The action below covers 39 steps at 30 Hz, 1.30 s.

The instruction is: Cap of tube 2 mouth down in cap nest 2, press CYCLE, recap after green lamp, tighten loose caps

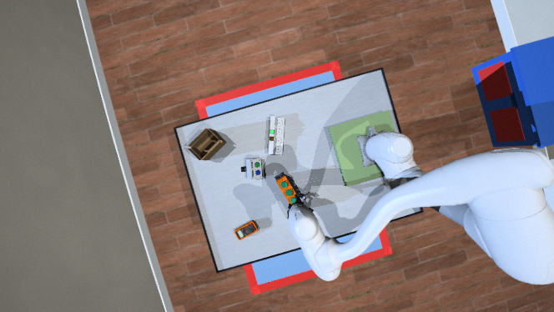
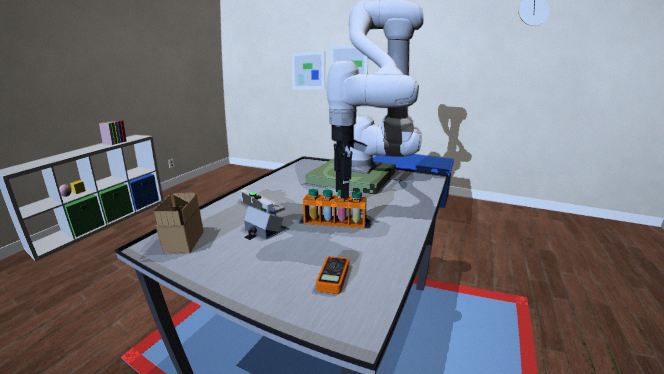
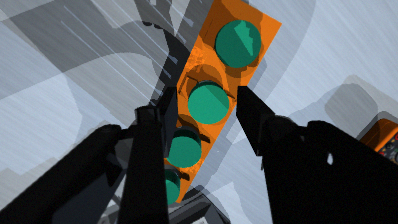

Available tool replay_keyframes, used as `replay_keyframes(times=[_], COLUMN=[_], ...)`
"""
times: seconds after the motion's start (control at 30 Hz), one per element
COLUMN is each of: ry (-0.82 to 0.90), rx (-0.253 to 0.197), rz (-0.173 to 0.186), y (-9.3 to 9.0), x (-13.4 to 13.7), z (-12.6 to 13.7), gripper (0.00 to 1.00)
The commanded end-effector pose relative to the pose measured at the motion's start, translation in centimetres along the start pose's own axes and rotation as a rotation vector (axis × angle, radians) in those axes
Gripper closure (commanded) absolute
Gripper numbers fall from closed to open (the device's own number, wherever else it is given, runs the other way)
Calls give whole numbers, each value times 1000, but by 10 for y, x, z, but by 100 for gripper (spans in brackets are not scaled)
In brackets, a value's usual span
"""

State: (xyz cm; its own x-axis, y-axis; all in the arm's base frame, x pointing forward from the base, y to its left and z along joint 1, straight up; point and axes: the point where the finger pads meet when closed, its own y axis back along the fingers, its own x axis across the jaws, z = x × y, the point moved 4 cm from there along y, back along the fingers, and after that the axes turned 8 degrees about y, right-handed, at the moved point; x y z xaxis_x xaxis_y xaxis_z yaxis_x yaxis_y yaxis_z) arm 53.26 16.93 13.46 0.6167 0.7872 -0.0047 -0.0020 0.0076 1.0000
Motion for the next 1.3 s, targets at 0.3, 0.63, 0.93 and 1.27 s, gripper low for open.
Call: replay_keyframes(times=[0.3, 0.63, 0.93, 1.27], ry=[70, -38, -379, -879], rx=[5, 8, 3, 4], rz=[6, 8, 4, 3], y=[2, 2, 2, 2], x=[1, 2, 2, 2], z=[0, 1, 1, 1], gripper=[70, 70, 70, 70])
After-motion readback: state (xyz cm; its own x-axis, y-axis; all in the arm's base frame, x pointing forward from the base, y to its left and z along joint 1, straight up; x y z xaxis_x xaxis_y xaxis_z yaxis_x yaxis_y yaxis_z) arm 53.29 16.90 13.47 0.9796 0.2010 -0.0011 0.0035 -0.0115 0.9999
